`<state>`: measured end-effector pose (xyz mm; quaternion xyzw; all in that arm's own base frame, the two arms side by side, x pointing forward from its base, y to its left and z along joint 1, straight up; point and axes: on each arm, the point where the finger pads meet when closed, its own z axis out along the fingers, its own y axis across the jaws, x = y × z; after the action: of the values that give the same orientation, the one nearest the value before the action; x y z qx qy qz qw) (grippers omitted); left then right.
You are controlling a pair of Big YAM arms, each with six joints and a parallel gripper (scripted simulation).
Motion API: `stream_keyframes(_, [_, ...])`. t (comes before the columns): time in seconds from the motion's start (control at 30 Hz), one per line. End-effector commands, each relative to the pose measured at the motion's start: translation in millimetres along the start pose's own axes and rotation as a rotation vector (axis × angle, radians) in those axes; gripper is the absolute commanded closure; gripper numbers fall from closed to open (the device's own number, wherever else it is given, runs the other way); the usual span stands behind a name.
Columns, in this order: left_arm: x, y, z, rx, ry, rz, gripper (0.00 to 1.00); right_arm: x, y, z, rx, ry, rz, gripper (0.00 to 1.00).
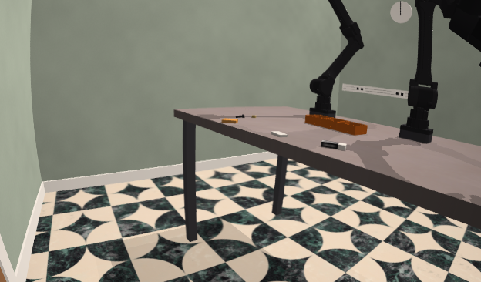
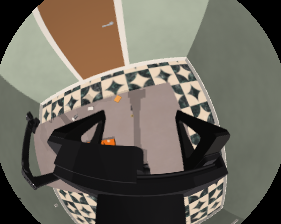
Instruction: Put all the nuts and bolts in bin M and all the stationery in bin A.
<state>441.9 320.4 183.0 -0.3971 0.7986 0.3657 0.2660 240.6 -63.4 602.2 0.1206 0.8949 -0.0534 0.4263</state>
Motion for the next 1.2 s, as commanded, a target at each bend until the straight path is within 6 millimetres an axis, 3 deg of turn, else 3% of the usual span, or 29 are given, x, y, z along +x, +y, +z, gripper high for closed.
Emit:
stream_keyframes(0.0, [-35.6,2.4,-22.5,0.014,-0.049,-0.062,0.0,2.8,-1.5,-4.6,0.002,0.001,-0.007,0.0])
stream_keyframes(0.07, [-23.5,-19.7,-21.5,0.008,-0.027,-0.042,0.0,2.8,-1.5,-4.6,0.002,0.001,-0.007,0.0])
stream_keyframes(0.1, [0.0,-16.6,-30.4,0.056,-0.003,-0.007,0.0,2.8,-1.5,-4.6,0.002,0.001,-0.007,0.0])
stream_keyframes(0.2, [1.3,-33.0,-48.4,0.099,-0.006,0.003,0.0,2.8,-1.5,-4.6,0.002,0.001,-0.007,0.0])
stream_keyframes(0.23, [-14.5,-47.8,-52.5,0.104,-0.02,-0.011,0.0,2.8,-1.5,-4.6,0.002,0.001,-0.007,0.0])
stream_keyframes(0.3, [-7.9,-61.0,-62.2,0.104,-0.015,-0.008,0.0,2.8,-1.5,-4.6,0.002,0.001,-0.007,0.0])
stream_keyframes(0.33, [-7.6,-61.5,-62.6,0.104,-0.015,-0.008,0.0,2.8,-1.5,-4.6,0.002,0.001,-0.007,0.0])
stream_keyframes(0.37, [16.4,-56.2,-70.2,0.149,0.011,0.029,0.0,2.8,-1.5,-4.6,0.002,0.001,-0.007,0.0])
stream_keyframes(0.47, [22.1,-70.5,-88.6,0.188,0.013,0.043,0.0,2.8,-1.5,-4.6,0.002,0.001,-0.007,0.0])
stream_keyframes(0.57, [26.5,-69.2,-87.8,0.224,0.034,0.063,0.0,2.8,-1.5,-4.6,0.002,0.001,-0.007,0.0])
stream_keyframes(0.67, [34.7,-88.8,-113.3,0.274,0.032,0.082,0.0,2.8,-1.5,-4.6,0.002,0.001,-0.007,0.0])
stream_keyframes(0.73, [23.2,-110.2,-126.0,0.281,0.02,0.068,0.0,2.8,-1.5,-4.6,0.002,0.001,-0.007,0.0])
stream_keyframes(0.83, [31.1,-118.5,-136.9,0.281,0.023,0.07,0.0,2.8,-1.5,-4.6,0.002,0.001,-0.007,0.0])
stream_keyframes(0.87, [54.5,-110.1,-142.3,0.321,0.052,0.109,0.0,2.8,-1.5,-4.6,0.002,0.001,-0.007,0.0])
stream_keyframes(0.97, [62.6,-120.7,-162.3,0.355,0.057,0.124,0.0,2.8,-1.5,-4.6,0.002,0.001,-0.007,0.0])
stream_keyframes(1.0, [52.1,-131.6,-172.4,0.365,0.045,0.109,0.0,2.8,-1.5,-4.6,0.002,0.001,-0.007,0.0])
stream_keyframes(1.03, [73.8,-127.7,-174.5,0.4,0.079,0.152,0.0,2.8,-1.5,-4.6,0.002,0.001,-0.007,0.0])
stream_keyframes(1.13, [74.9,-126.1,-175.1,0.425,0.092,0.181,0.0,2.8,-1.5,-4.6,0.002,0.001,-0.007,0.0])
stream_keyframes(1.17, [76.0,-134.8,-190.4,0.44,0.084,0.164,0.0,2.8,-1.5,-4.6,0.002,0.001,-0.007,0.0])
